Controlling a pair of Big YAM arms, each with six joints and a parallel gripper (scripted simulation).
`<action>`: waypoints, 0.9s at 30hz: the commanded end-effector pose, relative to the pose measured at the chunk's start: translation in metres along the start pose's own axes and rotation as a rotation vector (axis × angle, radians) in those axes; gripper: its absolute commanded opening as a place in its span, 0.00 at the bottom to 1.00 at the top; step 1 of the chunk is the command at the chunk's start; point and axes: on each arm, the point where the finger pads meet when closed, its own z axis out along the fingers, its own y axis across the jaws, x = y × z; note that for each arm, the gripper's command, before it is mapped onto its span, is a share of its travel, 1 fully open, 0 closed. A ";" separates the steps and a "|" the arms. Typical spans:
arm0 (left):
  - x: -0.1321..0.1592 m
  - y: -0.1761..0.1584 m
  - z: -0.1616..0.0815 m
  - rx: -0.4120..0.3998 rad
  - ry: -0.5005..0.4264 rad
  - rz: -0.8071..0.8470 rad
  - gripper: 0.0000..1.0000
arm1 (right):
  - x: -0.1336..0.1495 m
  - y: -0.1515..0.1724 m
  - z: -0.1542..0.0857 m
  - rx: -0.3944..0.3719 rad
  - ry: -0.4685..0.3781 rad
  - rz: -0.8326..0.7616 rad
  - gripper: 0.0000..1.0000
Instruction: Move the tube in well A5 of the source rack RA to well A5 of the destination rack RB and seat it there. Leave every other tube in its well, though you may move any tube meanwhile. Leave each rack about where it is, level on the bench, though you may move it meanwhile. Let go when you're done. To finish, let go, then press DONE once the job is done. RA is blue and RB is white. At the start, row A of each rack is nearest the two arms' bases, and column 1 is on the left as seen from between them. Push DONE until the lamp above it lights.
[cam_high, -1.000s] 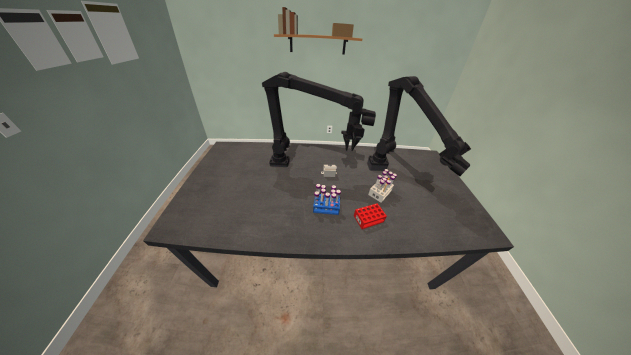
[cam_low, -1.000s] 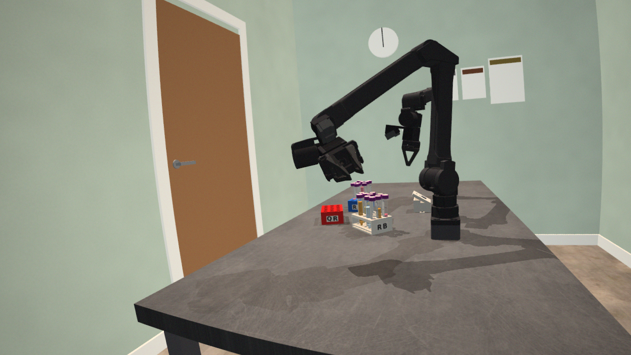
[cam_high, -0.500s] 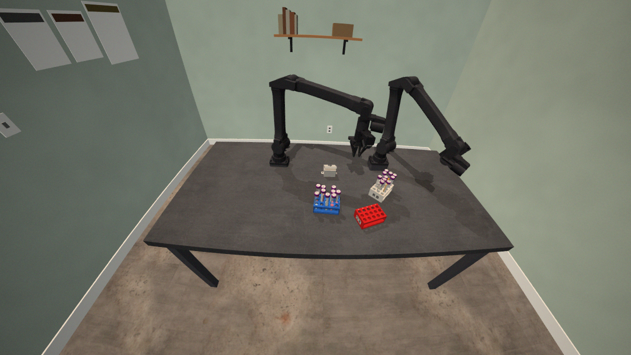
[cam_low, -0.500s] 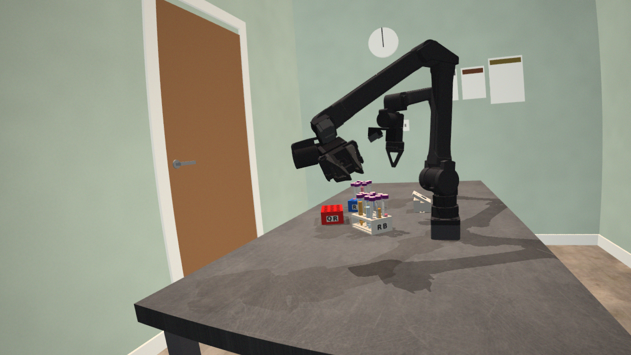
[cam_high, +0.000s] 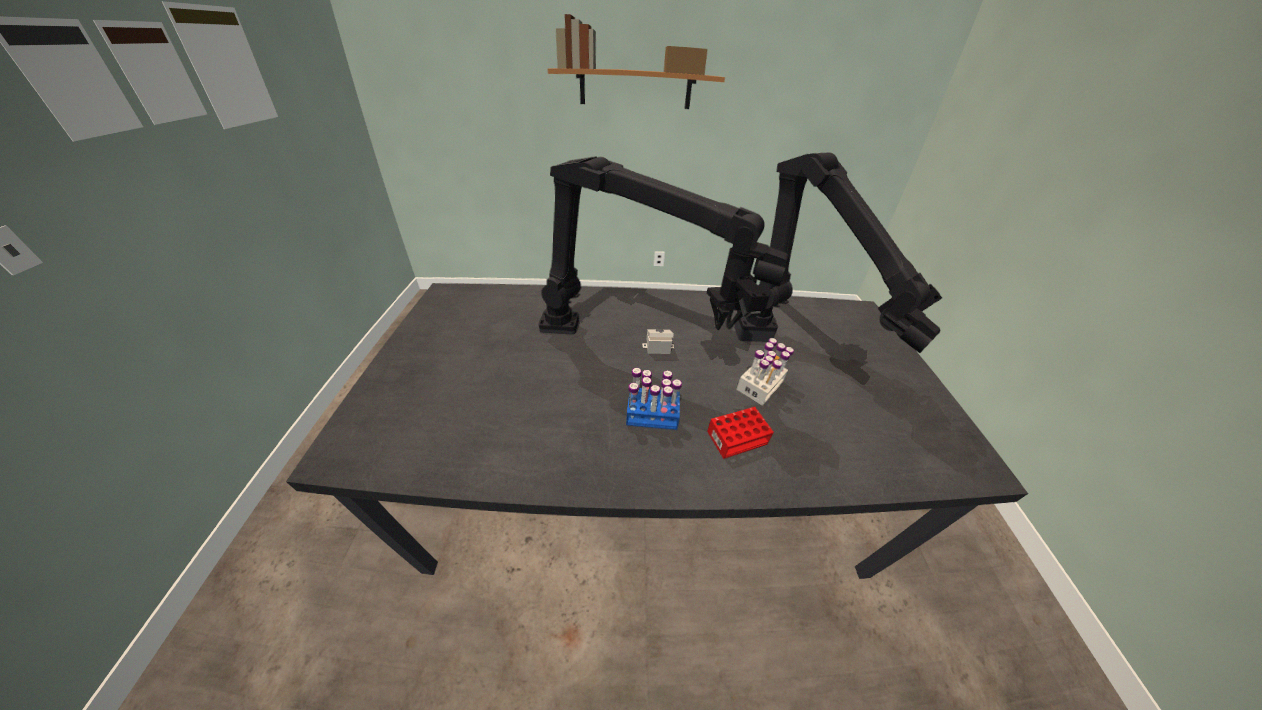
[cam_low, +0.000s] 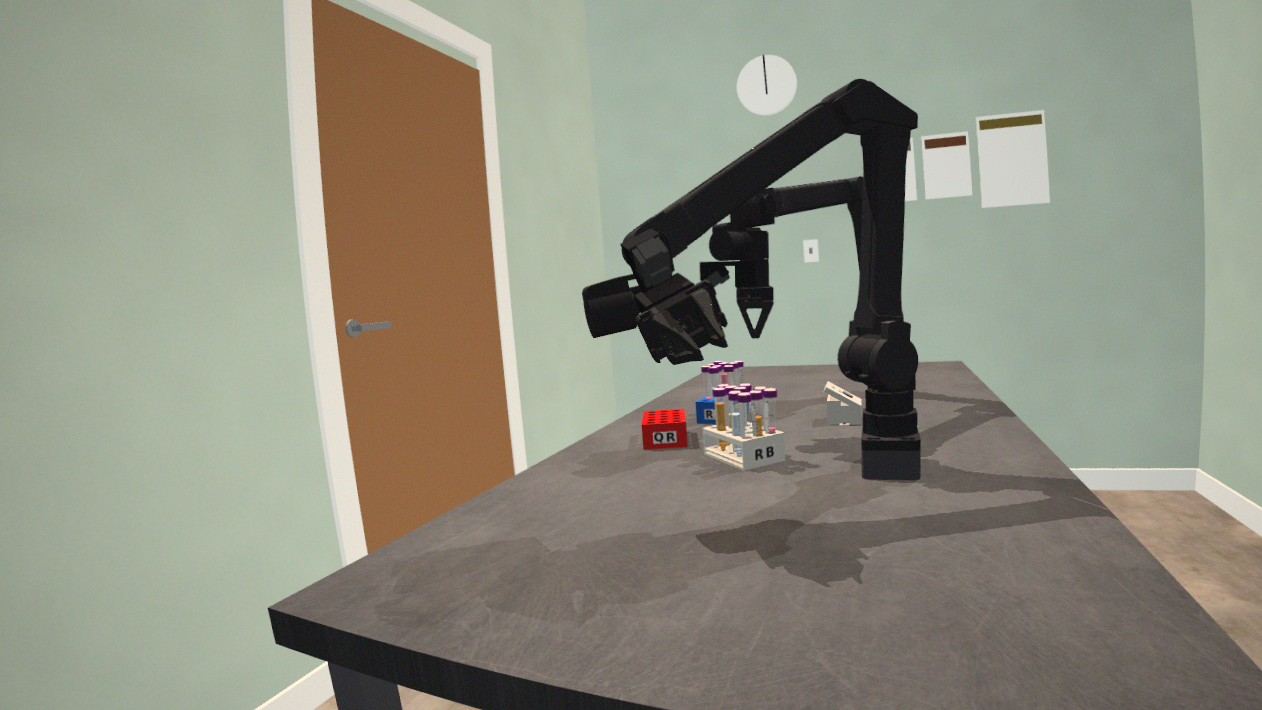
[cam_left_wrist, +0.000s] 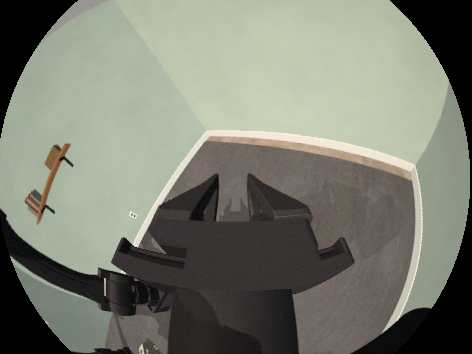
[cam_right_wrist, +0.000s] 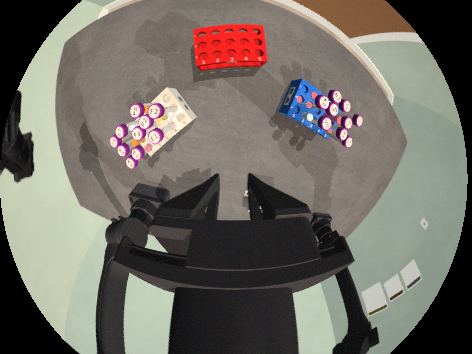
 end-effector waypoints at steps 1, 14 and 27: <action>-0.012 -0.004 -0.003 0.008 -0.003 -0.029 0.30 | -0.034 0.009 -0.018 -0.041 -0.013 -0.052 0.30; -0.012 -0.004 -0.003 0.008 -0.003 -0.029 0.30 | -0.081 -0.001 -0.008 -0.076 0.018 -0.113 0.30; -0.012 -0.004 -0.003 0.008 -0.003 -0.029 0.30 | -0.102 0.004 0.006 -0.082 0.007 -0.135 0.30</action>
